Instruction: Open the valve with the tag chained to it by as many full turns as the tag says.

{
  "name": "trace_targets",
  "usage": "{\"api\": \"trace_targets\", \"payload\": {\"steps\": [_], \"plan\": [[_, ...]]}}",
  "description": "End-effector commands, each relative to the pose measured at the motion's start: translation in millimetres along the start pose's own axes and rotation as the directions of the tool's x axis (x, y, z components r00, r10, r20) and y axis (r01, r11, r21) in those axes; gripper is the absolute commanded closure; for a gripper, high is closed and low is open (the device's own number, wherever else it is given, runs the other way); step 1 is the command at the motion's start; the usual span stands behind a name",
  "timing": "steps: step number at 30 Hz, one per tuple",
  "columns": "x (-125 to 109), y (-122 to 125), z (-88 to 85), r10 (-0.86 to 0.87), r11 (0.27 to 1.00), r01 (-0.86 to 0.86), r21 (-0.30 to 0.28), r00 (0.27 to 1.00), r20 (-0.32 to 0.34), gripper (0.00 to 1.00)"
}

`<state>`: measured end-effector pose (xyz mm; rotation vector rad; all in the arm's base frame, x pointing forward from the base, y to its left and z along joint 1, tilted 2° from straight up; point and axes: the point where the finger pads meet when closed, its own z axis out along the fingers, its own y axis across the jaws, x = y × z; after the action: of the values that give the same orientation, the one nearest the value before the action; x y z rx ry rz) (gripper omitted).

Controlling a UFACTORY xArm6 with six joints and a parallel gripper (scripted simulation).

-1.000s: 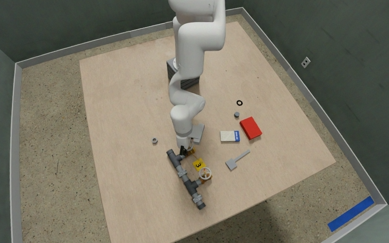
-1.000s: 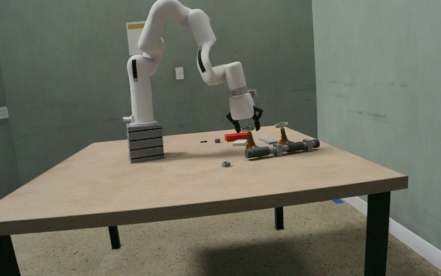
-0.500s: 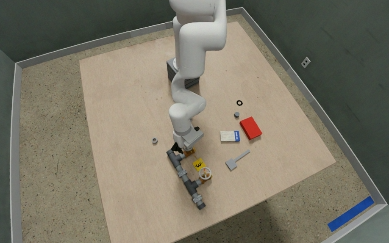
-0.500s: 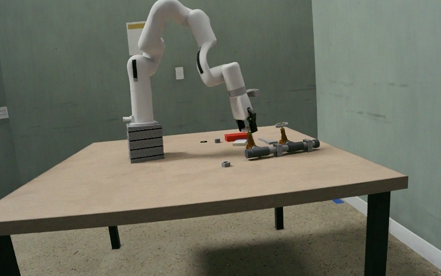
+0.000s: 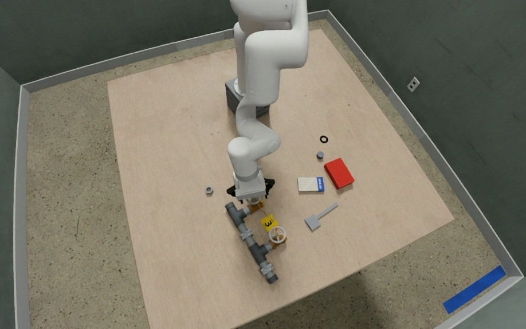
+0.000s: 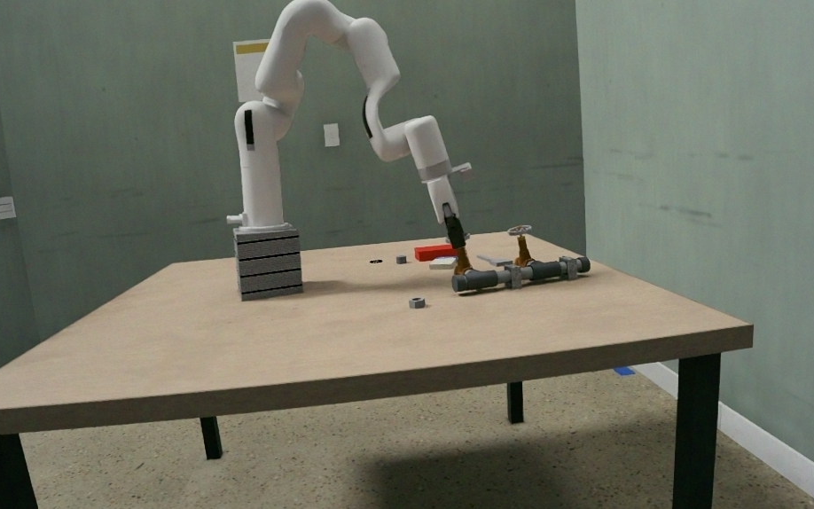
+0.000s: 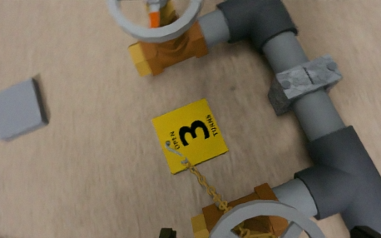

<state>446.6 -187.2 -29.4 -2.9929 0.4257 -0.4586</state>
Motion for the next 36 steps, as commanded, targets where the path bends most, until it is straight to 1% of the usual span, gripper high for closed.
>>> {"api": "trace_targets", "payload": {"steps": [1,2,5,8,12,16,18,19,25,30,31,36], "plan": [[1.9,0.0,-0.9,0.200,0.980,-0.200,-0.025,0.980,0.013,0.00],[1.9,0.0,-0.9,0.309,0.951,-0.309,-0.027,0.951,0.005,0.00],[1.9,0.0,-0.9,0.402,0.915,-0.402,-0.027,0.915,-0.003,0.00],[1.9,0.0,-0.9,0.502,0.864,-0.502,-0.028,0.865,-0.010,0.00],[1.9,0.0,-0.9,0.626,0.779,-0.626,-0.029,0.780,-0.018,0.00],[1.9,0.0,-0.9,0.734,0.678,-0.734,-0.033,0.679,-0.024,0.00],[1.9,0.0,-0.9,0.734,0.678,-0.734,-0.033,0.679,-0.024,0.00],[1.9,0.0,-0.9,0.802,0.595,-0.803,-0.037,0.596,-0.026,0.00],[1.9,0.0,-0.9,0.902,0.429,-0.901,-0.058,0.431,-0.028,0.00],[1.9,0.0,-0.9,0.955,0.293,-0.951,-0.103,0.297,-0.022,0.00],[1.9,0.0,-0.9,0.958,0.281,-0.953,-0.110,0.285,-0.021,0.00],[1.9,0.0,-0.9,0.958,0.281,-0.953,-0.110,0.285,-0.021,0.00]]}}
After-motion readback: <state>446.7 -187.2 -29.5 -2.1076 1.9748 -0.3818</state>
